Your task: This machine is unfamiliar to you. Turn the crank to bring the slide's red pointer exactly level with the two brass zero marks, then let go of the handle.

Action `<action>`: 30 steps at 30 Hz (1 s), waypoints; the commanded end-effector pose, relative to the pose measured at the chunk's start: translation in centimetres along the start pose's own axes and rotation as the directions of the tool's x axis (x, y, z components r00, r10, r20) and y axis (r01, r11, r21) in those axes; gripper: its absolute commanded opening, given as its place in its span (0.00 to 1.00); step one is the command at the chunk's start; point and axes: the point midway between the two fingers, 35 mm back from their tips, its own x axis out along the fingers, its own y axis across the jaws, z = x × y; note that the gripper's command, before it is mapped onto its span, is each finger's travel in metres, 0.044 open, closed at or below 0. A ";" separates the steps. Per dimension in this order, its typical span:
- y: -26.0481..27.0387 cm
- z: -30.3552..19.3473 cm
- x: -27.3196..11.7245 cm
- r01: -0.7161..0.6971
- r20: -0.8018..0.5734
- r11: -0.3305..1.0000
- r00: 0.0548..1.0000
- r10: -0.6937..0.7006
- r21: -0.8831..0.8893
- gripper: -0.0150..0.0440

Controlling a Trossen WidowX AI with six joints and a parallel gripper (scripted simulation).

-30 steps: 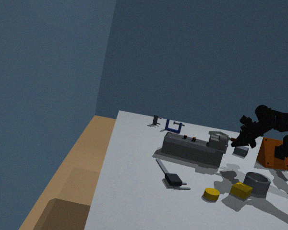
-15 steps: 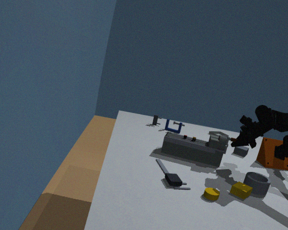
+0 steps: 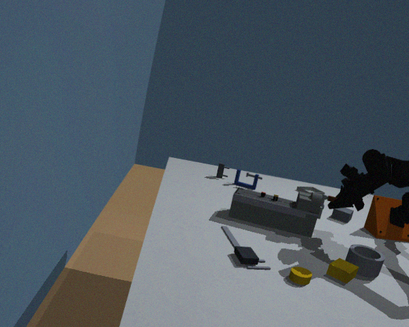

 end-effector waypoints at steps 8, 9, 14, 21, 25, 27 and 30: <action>0.0 0.0 0.0 0.000 0.000 1.000 1.000 0.000 0.000 0.25; 0.0 0.0 0.0 0.000 0.000 1.000 1.000 0.000 0.000 0.25; 0.0 0.0 0.0 0.000 0.000 1.000 1.000 0.000 0.000 0.25; 0.0 0.0 0.0 0.000 0.000 1.000 1.000 0.000 0.000 0.52; 0.0 0.0 0.0 0.000 0.000 1.000 1.000 0.000 0.000 0.70; 0.0 0.0 0.0 0.000 0.000 1.000 1.000 0.000 0.000 0.79; 0.0 0.0 0.0 0.000 0.000 1.000 1.000 0.000 0.000 0.92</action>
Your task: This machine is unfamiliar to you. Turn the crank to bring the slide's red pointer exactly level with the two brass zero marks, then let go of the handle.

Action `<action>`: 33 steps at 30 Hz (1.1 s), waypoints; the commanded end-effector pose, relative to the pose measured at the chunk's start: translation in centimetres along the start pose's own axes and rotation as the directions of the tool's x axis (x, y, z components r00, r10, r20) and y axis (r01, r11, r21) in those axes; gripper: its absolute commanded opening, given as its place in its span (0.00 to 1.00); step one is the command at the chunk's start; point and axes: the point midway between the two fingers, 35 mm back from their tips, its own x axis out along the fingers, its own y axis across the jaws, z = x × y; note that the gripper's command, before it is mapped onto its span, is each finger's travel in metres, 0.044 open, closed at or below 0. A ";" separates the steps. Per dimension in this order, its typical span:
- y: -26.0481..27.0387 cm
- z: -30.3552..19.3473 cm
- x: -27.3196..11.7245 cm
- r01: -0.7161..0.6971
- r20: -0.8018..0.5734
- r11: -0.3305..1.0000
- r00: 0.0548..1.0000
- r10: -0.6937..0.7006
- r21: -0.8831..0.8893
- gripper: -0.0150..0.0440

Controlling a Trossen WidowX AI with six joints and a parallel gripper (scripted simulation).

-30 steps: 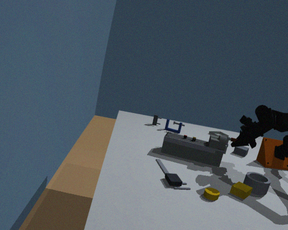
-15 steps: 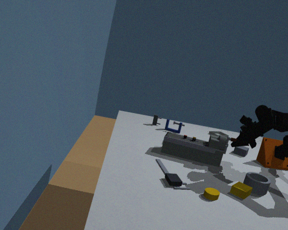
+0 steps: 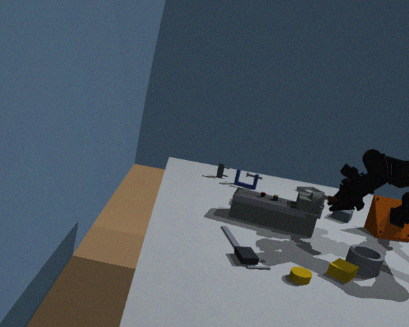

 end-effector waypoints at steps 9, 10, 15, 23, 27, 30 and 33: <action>0.0 1.7 -1.5 0.004 -0.001 1.000 1.000 -0.004 -0.002 1.00; -0.1 2.0 -1.8 0.004 -0.001 1.000 1.000 -0.004 -0.002 1.00; -0.1 3.4 -3.3 0.003 -0.001 1.000 1.000 -0.003 -0.001 1.00; -0.2 5.3 -5.1 0.009 -0.004 1.000 1.000 -0.009 0.000 1.00; -0.3 6.9 -6.7 0.012 -0.005 1.000 1.000 -0.012 0.003 1.00; -0.3 7.1 -6.5 0.006 -0.007 1.000 1.000 -0.006 -0.004 1.00; -0.2 8.3 -5.9 -0.021 -0.015 0.999 1.000 0.020 -0.031 1.00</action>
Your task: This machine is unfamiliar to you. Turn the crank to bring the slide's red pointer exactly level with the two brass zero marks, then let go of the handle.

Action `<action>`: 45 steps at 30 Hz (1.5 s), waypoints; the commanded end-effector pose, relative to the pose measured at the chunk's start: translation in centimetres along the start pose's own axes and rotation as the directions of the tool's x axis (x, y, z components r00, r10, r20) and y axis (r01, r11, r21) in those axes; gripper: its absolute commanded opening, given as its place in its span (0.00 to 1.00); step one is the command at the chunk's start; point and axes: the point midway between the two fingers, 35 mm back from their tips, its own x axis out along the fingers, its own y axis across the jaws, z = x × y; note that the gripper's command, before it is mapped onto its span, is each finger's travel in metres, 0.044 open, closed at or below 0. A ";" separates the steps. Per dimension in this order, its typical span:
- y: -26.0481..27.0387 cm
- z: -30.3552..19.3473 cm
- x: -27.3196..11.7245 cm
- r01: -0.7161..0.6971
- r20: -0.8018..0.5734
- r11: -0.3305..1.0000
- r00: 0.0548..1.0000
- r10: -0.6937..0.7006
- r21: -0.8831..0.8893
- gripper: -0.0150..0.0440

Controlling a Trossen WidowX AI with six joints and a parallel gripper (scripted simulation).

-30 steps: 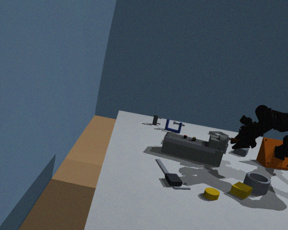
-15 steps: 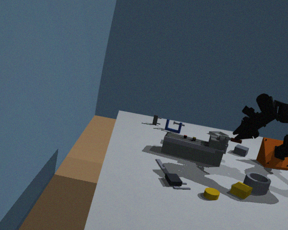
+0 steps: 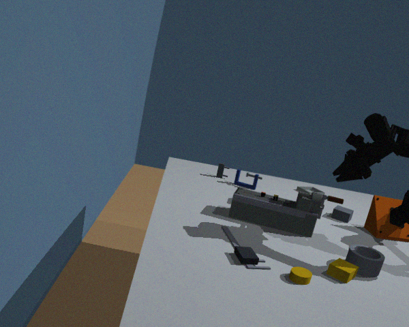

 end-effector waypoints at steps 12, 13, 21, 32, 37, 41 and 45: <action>-0.5 5.8 3.6 -0.132 -0.034 0.984 0.991 0.128 -0.124 1.00; -0.6 6.2 3.9 -0.141 -0.037 0.981 0.990 0.137 -0.132 1.00; -1.5 8.7 6.3 -0.215 -0.056 0.954 0.977 0.208 -0.211 1.00; -2.6 9.8 9.2 -0.272 -0.072 0.922 0.962 0.263 -0.274 1.00; -2.6 7.7 11.6 -0.272 -0.072 0.922 0.962 0.263 -0.274 1.00; -2.5 6.1 13.0 -0.274 -0.070 0.922 0.962 0.265 -0.273 1.00; -2.5 6.0 13.0 -0.275 -0.070 0.922 0.962 0.266 -0.273 1.00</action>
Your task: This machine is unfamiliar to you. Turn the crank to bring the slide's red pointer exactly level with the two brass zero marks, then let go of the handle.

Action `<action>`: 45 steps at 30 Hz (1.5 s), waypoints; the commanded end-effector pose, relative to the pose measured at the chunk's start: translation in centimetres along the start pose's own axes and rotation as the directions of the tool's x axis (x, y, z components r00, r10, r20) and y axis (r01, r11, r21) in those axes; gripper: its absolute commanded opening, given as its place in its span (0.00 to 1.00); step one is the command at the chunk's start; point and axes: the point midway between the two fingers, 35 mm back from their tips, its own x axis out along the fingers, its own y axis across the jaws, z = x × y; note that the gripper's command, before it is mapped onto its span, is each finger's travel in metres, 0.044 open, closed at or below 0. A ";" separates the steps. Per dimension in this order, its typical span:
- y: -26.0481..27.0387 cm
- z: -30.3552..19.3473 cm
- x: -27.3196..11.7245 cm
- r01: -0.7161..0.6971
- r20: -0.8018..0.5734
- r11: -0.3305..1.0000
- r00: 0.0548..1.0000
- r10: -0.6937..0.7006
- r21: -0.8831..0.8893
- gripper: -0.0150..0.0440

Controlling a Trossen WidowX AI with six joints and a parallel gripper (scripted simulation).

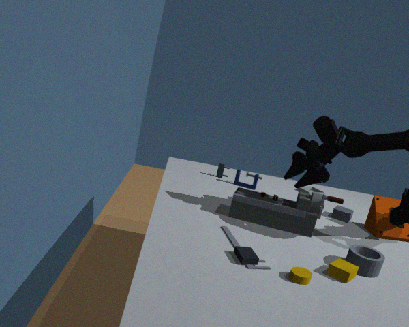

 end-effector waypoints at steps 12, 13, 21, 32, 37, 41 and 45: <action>-0.1 -0.1 0.1 0.006 0.012 1.000 1.000 -0.006 -0.001 1.00; -0.1 -0.1 0.1 0.006 0.012 1.000 1.000 -0.006 -0.001 1.00; -0.2 2.3 -2.4 0.007 0.008 1.000 1.000 -0.007 -0.003 1.00; 1.2 3.4 -5.7 0.037 0.009 0.999 0.999 -0.038 0.033 1.00; 2.9 2.3 -7.1 0.085 0.010 0.993 0.996 -0.086 0.085 1.00; 4.1 1.2 -8.2 0.122 0.011 0.984 0.992 -0.124 0.126 1.00; 5.2 -0.1 -9.2 0.159 0.011 0.973 0.987 -0.163 0.167 1.00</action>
